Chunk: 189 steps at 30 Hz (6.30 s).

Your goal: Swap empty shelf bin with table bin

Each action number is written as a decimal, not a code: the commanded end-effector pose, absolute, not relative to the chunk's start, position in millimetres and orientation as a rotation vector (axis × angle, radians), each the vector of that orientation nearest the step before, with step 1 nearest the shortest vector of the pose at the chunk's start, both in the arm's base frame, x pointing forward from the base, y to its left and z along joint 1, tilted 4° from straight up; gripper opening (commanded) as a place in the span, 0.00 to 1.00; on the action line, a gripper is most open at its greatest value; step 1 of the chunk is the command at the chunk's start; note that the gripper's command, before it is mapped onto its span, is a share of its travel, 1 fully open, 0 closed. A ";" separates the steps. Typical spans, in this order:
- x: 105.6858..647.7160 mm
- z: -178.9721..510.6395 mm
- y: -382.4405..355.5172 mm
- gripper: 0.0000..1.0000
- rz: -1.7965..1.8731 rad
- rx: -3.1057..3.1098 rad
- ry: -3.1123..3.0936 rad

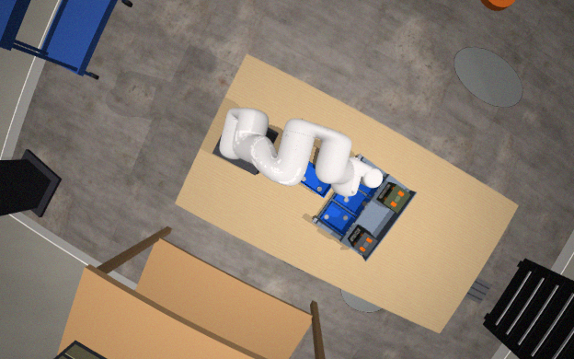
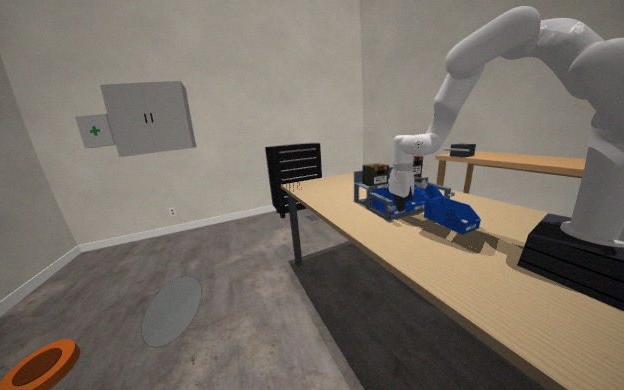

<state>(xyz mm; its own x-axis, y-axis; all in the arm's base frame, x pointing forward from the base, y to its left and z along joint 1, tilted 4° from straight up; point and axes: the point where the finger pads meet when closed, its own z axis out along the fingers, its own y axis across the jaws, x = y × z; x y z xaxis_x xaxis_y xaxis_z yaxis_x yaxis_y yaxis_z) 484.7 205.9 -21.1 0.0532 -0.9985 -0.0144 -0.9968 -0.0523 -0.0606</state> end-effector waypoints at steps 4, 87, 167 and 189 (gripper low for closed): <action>486.1 -17.2 206.5 0.00 -0.051 -2.237 2.122; 433.6 -1.6 203.5 0.00 -0.051 -2.237 2.122; 326.6 -8.5 197.9 0.00 -0.051 -2.237 2.122; 303.5 -10.0 196.7 0.00 -0.051 -2.237 2.122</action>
<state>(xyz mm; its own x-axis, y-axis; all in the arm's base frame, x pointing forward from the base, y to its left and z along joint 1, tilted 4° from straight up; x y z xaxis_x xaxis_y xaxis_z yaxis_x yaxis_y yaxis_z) 307.4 196.2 -10.7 0.0533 -0.9985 -0.0146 -0.9967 -0.0523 -0.0618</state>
